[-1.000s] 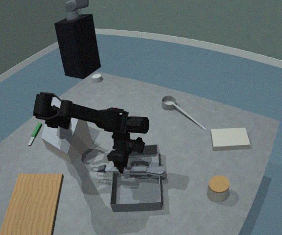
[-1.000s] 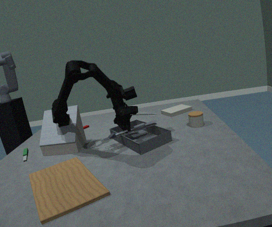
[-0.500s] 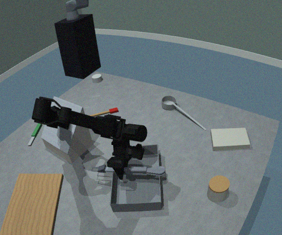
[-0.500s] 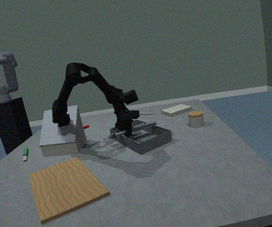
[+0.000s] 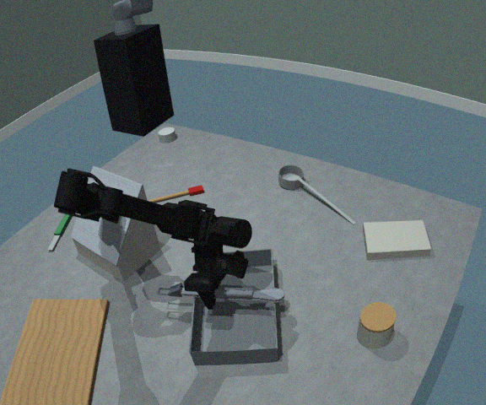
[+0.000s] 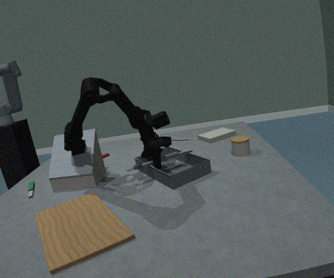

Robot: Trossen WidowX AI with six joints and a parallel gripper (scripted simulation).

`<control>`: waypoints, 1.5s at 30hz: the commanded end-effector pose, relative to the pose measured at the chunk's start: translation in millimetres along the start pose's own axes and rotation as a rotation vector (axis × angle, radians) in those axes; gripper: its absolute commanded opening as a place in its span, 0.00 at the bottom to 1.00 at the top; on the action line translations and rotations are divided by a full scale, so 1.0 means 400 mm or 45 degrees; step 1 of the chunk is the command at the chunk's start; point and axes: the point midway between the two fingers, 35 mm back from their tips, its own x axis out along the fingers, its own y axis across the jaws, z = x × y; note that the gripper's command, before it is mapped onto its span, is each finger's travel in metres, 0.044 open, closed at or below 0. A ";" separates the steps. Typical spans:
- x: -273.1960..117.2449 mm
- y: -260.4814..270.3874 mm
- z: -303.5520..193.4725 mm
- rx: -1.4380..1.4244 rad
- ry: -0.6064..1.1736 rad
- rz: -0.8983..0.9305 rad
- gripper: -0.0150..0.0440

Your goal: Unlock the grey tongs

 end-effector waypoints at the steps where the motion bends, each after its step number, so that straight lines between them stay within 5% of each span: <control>1: 0.000 0.000 0.000 0.007 0.000 0.001 0.33; 4: 0.000 0.000 0.000 0.007 0.000 0.001 0.29; 11: -0.010 -0.003 0.003 0.007 -0.001 0.003 0.00; 20: -0.168 -0.084 0.004 0.000 0.003 -0.006 0.00; 38: -0.173 -0.086 0.003 0.000 0.004 -0.007 0.00; 45: -0.161 -0.087 -0.004 -0.006 0.021 0.164 0.00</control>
